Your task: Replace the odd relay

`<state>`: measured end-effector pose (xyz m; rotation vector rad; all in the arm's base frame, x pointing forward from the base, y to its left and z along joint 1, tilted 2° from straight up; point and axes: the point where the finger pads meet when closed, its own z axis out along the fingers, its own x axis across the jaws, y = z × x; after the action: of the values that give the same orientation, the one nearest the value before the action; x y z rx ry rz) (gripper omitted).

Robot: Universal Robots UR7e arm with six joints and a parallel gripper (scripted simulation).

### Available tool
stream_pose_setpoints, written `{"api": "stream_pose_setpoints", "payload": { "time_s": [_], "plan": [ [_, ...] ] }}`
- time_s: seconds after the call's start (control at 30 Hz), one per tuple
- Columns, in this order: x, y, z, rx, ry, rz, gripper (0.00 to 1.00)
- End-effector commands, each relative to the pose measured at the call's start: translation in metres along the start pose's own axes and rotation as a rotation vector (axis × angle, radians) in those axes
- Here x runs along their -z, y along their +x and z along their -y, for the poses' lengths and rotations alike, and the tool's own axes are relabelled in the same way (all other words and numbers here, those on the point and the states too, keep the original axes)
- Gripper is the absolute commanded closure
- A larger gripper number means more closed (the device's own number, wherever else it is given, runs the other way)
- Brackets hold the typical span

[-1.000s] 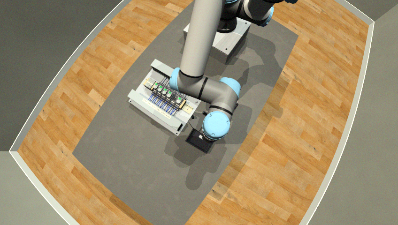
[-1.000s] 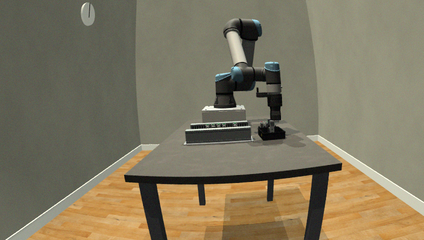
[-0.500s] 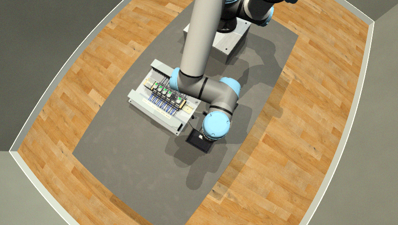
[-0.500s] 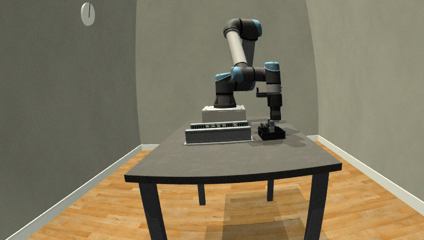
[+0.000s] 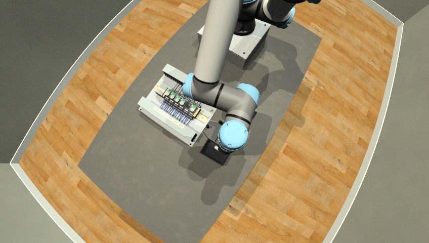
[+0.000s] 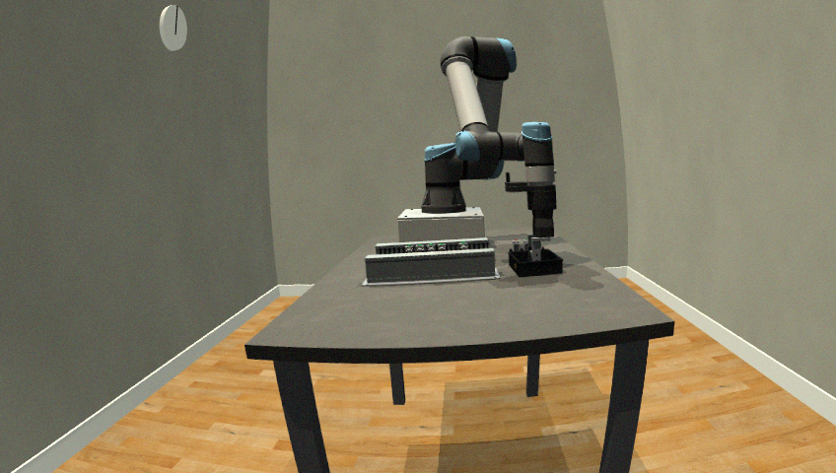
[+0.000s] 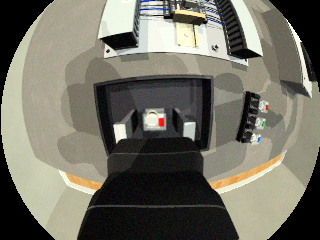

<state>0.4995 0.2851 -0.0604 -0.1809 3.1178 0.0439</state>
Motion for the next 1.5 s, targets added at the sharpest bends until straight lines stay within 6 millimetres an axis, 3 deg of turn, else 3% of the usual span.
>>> {"api": "stream_pose_setpoints", "payload": {
  "time_s": [0.0, 1.47],
  "plan": [
    [0.0007, -0.0005, -0.0001, 0.0, 0.0, 0.002, 0.0],
    [0.0087, -0.0005, -0.0001, 0.0, 0.0, 0.002, 0.0]
  ]
}}
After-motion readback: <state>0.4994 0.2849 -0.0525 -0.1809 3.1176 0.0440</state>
